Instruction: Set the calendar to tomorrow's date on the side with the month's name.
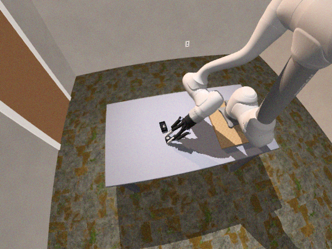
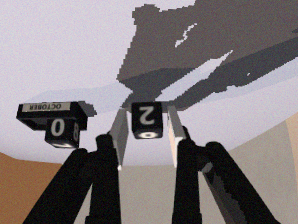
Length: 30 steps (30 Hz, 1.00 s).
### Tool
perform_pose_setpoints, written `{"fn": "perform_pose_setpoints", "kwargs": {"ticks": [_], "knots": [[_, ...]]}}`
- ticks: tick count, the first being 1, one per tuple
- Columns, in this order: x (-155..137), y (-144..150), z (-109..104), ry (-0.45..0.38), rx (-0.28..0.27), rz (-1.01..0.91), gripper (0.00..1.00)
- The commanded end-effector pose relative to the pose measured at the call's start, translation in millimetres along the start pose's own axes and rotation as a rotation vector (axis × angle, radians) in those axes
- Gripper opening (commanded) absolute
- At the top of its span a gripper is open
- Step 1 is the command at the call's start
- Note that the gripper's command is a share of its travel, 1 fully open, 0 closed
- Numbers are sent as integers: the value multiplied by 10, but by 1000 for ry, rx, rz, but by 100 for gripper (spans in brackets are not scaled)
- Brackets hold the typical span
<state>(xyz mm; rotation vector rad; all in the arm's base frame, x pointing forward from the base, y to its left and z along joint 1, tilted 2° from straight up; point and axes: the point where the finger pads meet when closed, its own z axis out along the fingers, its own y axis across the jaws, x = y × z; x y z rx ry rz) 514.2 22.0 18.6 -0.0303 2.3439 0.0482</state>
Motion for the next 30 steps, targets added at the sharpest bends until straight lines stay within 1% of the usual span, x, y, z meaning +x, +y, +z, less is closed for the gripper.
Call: {"fn": "perform_pose_setpoints", "kwargs": {"ticks": [1,5,6,30], "knots": [[0,0,0,0,0,0,28],[0,0,0,0,0,0,28],[0,0,0,0,0,0,16],[0,0,0,0,0,0,16]]}}
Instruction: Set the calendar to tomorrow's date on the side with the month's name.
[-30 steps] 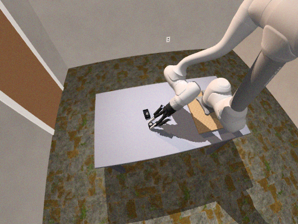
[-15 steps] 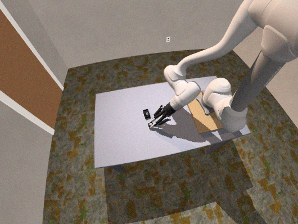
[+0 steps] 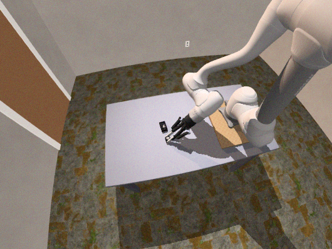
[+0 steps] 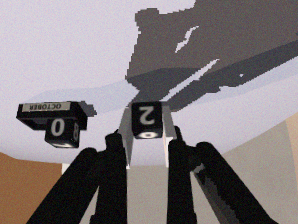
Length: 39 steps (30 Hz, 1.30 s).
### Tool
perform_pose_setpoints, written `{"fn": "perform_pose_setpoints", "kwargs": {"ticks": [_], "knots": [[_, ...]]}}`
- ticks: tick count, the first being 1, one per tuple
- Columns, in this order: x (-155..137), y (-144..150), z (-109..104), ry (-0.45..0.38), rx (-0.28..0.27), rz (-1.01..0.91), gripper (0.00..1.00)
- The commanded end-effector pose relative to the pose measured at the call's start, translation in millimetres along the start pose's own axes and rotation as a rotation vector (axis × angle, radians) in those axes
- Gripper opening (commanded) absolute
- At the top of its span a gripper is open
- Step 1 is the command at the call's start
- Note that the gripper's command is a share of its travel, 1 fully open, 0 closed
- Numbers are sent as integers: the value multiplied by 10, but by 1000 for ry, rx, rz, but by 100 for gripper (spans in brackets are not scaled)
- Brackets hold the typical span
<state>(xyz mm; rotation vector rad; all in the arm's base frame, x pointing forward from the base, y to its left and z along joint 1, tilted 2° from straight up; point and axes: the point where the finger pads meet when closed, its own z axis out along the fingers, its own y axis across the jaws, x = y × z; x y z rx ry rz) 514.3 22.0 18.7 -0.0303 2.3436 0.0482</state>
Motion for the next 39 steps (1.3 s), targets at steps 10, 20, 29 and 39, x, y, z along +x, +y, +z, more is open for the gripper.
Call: {"fn": "perform_pose_setpoints", "kwargs": {"ticks": [10,20,29,39], "knots": [[1,0,0,0,0,0,16],[-82,0,-83,0,0,0,16],[-331,0,-332,0,0,0,16],[-487,0,-488,0,0,0,16]]}}
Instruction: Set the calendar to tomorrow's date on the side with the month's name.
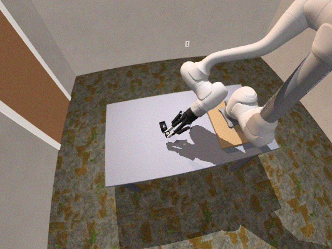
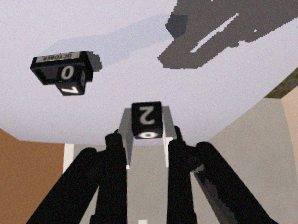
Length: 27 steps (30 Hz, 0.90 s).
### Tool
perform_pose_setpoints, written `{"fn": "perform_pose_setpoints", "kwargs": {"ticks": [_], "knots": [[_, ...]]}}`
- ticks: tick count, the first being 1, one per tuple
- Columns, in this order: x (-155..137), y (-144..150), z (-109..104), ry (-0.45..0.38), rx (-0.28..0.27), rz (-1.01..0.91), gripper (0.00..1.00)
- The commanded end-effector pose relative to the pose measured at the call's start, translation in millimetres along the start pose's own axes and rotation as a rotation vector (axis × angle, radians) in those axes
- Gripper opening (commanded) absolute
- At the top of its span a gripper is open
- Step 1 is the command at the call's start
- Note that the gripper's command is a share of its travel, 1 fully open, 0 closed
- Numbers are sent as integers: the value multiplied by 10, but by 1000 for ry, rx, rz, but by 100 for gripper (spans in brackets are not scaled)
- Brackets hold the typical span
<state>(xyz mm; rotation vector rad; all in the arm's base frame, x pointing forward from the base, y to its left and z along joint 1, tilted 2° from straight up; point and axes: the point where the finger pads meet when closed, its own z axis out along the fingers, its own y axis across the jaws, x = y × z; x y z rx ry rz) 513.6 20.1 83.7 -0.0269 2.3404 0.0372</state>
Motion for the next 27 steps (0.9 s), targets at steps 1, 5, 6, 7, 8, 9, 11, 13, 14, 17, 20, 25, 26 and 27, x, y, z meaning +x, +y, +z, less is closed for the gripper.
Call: {"fn": "perform_pose_setpoints", "kwargs": {"ticks": [1,5,6,7,8,9,11,13,14,17,20,25,26,27], "knots": [[-31,2,-32,4,-9,1,16],[-34,2,-35,3,-9,1,16],[-34,2,-35,3,-9,1,16],[-34,2,-35,3,-9,1,16],[-34,2,-35,3,-9,1,16],[-34,2,-35,3,-9,1,16],[-34,2,-35,3,-9,1,16],[-34,2,-35,3,-9,1,16],[-35,2,-35,4,-9,1,16],[-36,5,-35,4,-10,1,16],[-40,14,-34,4,-13,1,16],[-49,31,-32,5,-18,2,16],[-52,38,-31,5,-21,2,16],[-56,47,-30,6,-23,2,16]]}}
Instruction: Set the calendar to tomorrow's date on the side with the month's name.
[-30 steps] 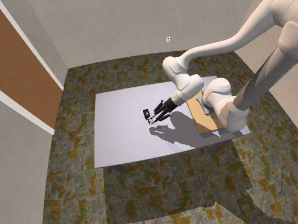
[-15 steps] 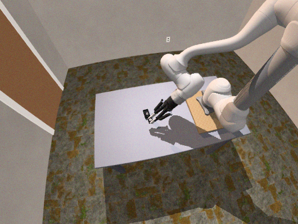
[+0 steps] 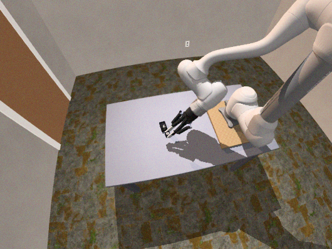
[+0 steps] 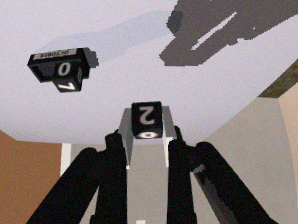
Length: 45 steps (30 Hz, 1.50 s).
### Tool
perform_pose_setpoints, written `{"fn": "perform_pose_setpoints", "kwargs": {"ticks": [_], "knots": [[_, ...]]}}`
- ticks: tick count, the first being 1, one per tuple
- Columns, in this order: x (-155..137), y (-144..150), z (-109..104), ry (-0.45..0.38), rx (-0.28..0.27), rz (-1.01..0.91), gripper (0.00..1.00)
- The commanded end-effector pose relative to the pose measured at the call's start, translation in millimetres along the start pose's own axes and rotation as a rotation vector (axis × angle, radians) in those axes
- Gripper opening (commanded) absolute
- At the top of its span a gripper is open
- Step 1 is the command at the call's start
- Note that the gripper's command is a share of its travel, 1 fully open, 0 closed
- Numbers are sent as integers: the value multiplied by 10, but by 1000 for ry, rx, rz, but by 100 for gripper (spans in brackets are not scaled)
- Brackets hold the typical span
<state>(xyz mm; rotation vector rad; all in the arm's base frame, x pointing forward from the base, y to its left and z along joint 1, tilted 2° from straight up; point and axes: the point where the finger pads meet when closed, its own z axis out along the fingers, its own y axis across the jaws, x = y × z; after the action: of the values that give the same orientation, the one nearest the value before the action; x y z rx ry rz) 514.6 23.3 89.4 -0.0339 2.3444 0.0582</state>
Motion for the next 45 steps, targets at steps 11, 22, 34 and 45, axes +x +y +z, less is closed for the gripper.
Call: {"fn": "perform_pose_setpoints", "kwargs": {"ticks": [11,22,34,45], "knots": [[-62,176,17,20,-57,4,16],[-66,329,23,66,-105,6,16],[-7,374,18,148,-120,6,16],[33,223,8,225,-72,4,16]]}}
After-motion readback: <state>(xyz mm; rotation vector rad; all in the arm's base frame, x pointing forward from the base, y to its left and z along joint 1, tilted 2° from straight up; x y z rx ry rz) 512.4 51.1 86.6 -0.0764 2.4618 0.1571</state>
